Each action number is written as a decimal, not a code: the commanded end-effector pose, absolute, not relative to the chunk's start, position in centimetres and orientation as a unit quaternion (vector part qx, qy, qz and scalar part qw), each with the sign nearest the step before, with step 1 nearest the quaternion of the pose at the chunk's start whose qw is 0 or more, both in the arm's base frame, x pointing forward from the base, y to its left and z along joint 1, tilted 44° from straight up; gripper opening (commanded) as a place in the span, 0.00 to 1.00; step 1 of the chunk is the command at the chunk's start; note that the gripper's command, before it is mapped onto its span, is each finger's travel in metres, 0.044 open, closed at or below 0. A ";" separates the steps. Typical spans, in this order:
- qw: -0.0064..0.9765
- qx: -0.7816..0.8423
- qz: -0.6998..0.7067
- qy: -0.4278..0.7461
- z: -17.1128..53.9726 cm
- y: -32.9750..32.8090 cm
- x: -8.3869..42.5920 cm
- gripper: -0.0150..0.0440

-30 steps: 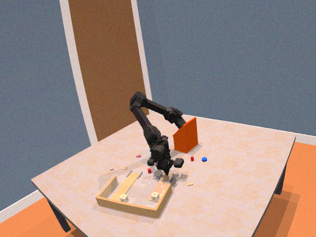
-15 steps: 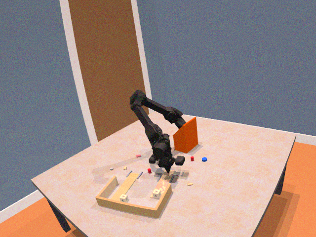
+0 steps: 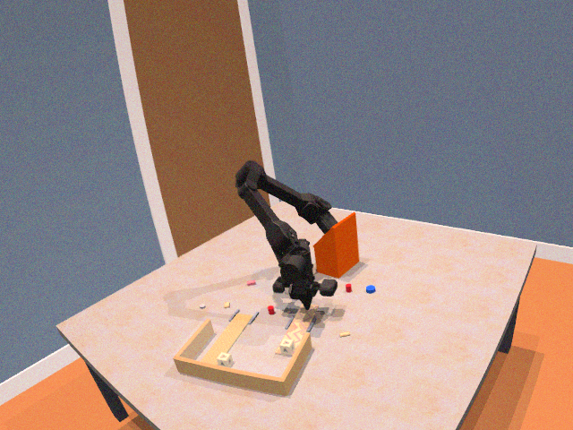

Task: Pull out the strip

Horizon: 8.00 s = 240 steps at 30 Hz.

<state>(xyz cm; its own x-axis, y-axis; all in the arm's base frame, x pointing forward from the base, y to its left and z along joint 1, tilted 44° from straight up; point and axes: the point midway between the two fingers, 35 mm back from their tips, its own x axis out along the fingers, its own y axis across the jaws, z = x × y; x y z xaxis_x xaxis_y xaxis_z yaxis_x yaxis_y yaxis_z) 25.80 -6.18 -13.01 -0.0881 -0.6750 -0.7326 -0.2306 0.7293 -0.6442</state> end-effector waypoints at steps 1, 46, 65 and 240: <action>0.587 -0.317 -0.188 0.721 -13.1 -6.5 24.3 0.25; 0.586 -0.317 -0.188 0.722 -11.7 -7.0 18.1 0.25; 0.586 -0.317 -0.188 0.722 -11.5 -7.1 17.1 0.25; 0.598 -0.298 -0.208 0.714 -11.4 -1.4 32.3 0.25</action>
